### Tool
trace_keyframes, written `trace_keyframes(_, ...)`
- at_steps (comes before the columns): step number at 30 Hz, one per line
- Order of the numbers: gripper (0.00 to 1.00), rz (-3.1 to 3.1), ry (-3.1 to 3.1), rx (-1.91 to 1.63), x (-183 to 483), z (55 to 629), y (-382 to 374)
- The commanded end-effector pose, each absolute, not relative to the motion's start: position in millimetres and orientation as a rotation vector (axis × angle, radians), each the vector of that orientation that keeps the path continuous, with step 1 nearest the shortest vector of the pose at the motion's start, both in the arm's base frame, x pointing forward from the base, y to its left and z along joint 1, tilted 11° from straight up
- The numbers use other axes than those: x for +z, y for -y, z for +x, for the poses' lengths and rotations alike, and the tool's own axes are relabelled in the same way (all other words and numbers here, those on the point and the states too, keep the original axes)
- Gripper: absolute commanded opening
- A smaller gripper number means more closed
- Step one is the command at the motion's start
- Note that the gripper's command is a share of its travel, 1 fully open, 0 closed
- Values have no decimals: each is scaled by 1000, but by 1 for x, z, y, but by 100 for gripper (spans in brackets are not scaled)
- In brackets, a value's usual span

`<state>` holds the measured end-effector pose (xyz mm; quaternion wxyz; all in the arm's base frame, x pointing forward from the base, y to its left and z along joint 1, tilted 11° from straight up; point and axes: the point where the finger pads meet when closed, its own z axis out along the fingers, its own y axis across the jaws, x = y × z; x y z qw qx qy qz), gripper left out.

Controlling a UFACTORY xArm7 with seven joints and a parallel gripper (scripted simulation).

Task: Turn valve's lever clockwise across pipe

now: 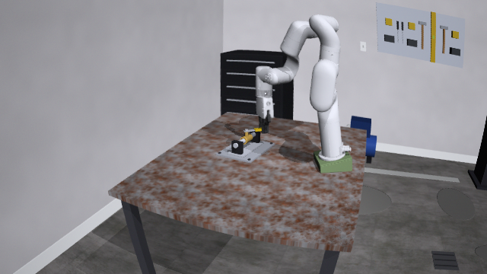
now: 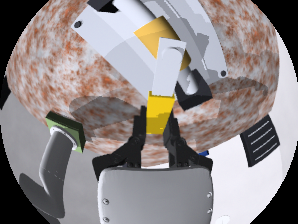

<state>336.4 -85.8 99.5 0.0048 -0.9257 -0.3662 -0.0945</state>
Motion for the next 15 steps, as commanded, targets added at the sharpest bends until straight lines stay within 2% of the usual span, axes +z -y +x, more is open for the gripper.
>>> trace_keyframes(1, 0, -2909, 1114, -297, 100, 335, 84)
trace_keyframes(15, 0, -2948, 980, -295, 100, 331, 79)
